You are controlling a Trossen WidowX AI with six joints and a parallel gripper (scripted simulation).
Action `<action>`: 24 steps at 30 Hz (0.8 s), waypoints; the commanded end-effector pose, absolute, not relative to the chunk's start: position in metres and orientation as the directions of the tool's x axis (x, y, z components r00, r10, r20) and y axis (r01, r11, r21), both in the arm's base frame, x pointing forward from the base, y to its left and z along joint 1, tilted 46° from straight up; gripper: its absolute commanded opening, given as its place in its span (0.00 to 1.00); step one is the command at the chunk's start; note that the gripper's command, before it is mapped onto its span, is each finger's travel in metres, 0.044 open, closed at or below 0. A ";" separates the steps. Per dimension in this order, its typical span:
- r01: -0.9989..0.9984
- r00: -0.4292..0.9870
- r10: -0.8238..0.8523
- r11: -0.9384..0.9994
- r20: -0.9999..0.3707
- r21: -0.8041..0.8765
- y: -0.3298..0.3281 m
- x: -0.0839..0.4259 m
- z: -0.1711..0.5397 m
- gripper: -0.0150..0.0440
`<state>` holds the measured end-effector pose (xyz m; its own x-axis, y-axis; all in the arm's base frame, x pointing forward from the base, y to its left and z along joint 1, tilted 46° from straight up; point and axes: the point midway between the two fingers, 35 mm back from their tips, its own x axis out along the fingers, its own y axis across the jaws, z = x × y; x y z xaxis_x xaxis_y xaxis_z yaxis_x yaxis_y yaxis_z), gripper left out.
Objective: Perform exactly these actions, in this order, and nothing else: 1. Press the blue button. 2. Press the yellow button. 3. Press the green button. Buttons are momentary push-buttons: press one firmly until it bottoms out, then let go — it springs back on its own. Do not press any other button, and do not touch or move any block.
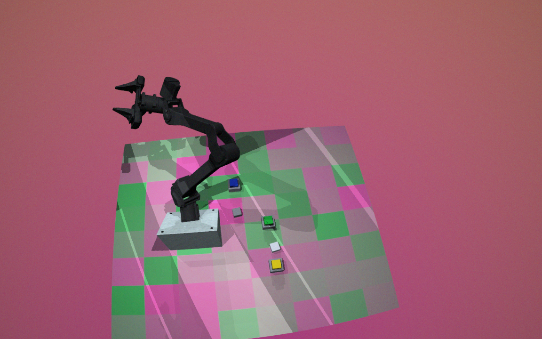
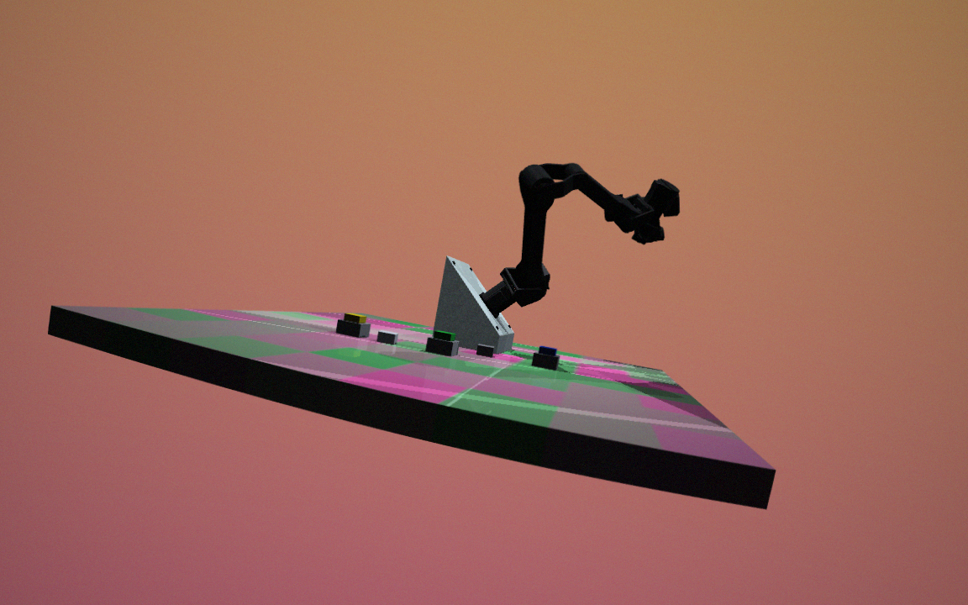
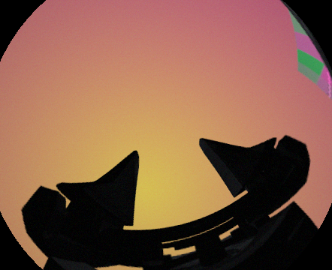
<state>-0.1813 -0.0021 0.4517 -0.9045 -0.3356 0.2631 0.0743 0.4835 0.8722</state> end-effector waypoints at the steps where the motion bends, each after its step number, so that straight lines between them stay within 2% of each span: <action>1: 0.080 -0.909 -0.324 0.485 0.264 0.871 0.000 -0.182 0.452 0.93; 7: 0.182 -0.974 -0.042 0.432 0.221 0.884 0.066 -0.189 0.438 0.93; 12: 0.205 -0.972 0.178 0.344 0.151 0.916 0.120 -0.180 0.418 0.93; 18: 0.178 -0.904 0.423 0.259 0.055 0.949 0.179 -0.152 0.391 0.93; 24: 0.110 -0.779 0.625 0.217 -0.052 0.970 0.225 -0.106 0.362 0.93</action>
<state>-0.1312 0.2012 0.3761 -0.8506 0.5258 0.0043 0.1470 0.2299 0.9621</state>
